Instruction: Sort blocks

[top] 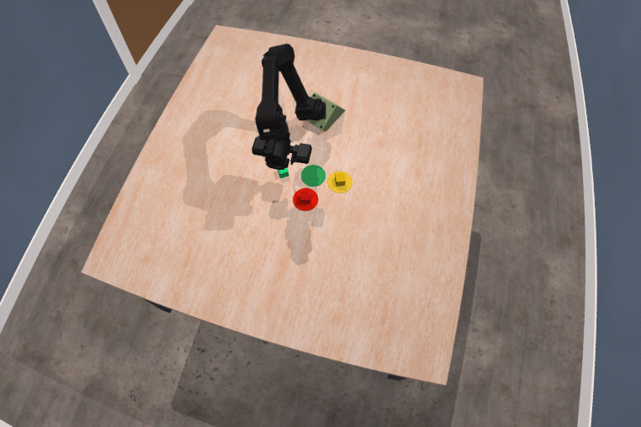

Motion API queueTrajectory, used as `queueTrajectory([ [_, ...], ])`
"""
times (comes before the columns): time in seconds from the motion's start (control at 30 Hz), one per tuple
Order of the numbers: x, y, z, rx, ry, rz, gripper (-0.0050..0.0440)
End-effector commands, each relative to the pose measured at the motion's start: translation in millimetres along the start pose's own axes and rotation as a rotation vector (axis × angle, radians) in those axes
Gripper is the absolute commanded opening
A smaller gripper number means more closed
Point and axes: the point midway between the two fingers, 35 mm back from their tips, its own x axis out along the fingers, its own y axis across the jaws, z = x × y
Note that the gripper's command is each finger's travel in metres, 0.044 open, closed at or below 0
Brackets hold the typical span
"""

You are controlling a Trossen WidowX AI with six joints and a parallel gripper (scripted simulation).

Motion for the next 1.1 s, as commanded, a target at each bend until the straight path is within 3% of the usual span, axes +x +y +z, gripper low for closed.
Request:
queueTrajectory([
  [0.0, -3, -8, -9, -0.147, -0.027, 0.017, 0.0265],
  [0.3, -3, -17, -23, -0.482, -0.036, 0.005, 0.0265],
  [0.6, -2, -18, -26, -0.545, -0.038, 0.002, 0.0265],
  [0.8, 56, -16, -24, -0.549, -0.022, 0.007, 0.0265],
  [1.07, 66, -16, -24, -0.549, -0.022, 0.007, 0.0265],
])
